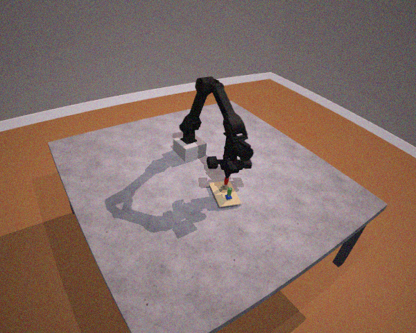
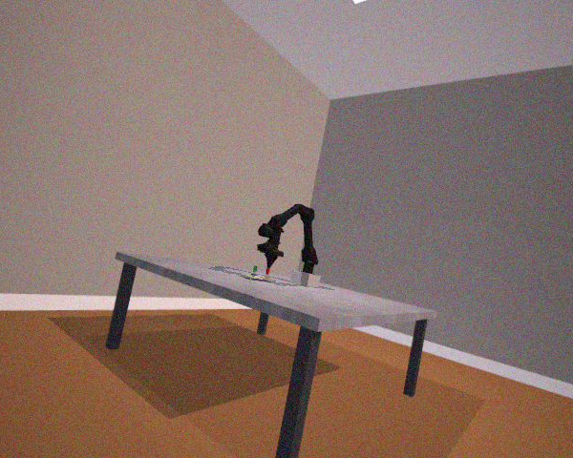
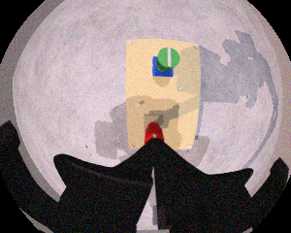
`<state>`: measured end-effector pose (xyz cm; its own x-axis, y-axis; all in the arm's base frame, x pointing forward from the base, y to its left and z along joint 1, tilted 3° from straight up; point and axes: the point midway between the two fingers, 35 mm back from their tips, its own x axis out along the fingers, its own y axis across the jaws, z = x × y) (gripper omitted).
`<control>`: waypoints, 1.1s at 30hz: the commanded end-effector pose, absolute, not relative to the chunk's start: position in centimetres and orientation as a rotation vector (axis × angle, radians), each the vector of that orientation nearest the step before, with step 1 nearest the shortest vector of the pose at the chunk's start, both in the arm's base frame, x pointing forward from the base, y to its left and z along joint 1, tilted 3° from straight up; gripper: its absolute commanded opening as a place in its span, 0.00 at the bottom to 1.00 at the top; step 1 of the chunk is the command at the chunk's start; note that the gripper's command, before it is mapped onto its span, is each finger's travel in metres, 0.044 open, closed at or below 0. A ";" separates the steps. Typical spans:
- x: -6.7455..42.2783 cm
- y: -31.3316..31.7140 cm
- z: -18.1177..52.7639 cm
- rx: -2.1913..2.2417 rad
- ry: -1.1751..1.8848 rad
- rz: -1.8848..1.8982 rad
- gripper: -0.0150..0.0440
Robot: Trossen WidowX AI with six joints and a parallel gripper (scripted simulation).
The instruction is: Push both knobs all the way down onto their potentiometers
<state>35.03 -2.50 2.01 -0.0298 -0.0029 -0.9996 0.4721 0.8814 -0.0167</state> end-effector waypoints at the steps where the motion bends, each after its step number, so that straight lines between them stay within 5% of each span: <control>1: 35.1 -2.5 1.9 0.379 1.564 -0.391 0.25; 33: 35.1 -2.5 1.5 0.379 1.564 -0.391 0.25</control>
<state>34.96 -2.50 1.81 -0.0286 -0.0030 -0.9996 0.4721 0.8814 -0.0161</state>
